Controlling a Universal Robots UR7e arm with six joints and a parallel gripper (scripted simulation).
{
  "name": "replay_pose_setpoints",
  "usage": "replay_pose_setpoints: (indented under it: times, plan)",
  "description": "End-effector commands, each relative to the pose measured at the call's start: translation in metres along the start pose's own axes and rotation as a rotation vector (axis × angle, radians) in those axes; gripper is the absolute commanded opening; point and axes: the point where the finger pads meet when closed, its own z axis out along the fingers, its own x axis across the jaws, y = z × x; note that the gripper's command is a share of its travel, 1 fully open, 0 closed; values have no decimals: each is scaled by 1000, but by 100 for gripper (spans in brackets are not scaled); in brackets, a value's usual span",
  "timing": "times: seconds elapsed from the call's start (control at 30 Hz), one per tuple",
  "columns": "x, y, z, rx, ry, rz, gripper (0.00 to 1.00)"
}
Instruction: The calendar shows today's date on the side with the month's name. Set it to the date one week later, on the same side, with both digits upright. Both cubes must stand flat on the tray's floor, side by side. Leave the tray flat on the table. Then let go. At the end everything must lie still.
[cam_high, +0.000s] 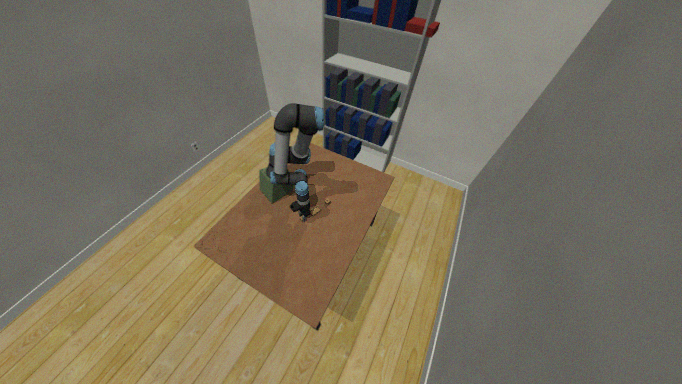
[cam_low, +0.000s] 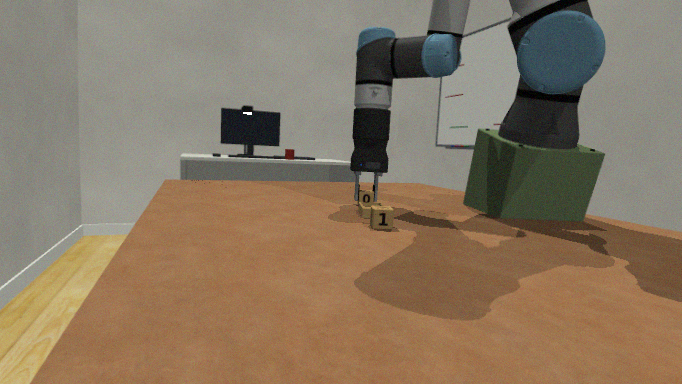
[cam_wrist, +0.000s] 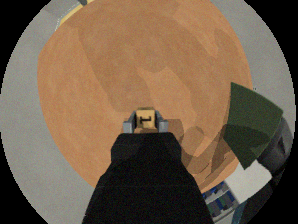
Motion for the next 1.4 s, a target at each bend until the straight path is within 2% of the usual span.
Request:
replay_pose_setpoints:
  times: [0.0,1.0,1.03,1.1,1.13,1.2,1.23,1.3,1.33,1.37]
  plan:
    - [0,0,0,1,-1,0,60]
    - [0,0,0,1,-1,0,60]
    - [0,0,0,1,-1,0,66]
    - [0,0,0,1,-1,0,66]
    - [0,0,0,1,-1,0,72]
    - [0,0,0,1,-1,0,72]
    - [0,0,0,1,-1,0,78]
    - [0,0,0,1,-1,0,78]
    - [0,0,0,1,-1,0,84]
    - [0,0,0,1,-1,0,84]
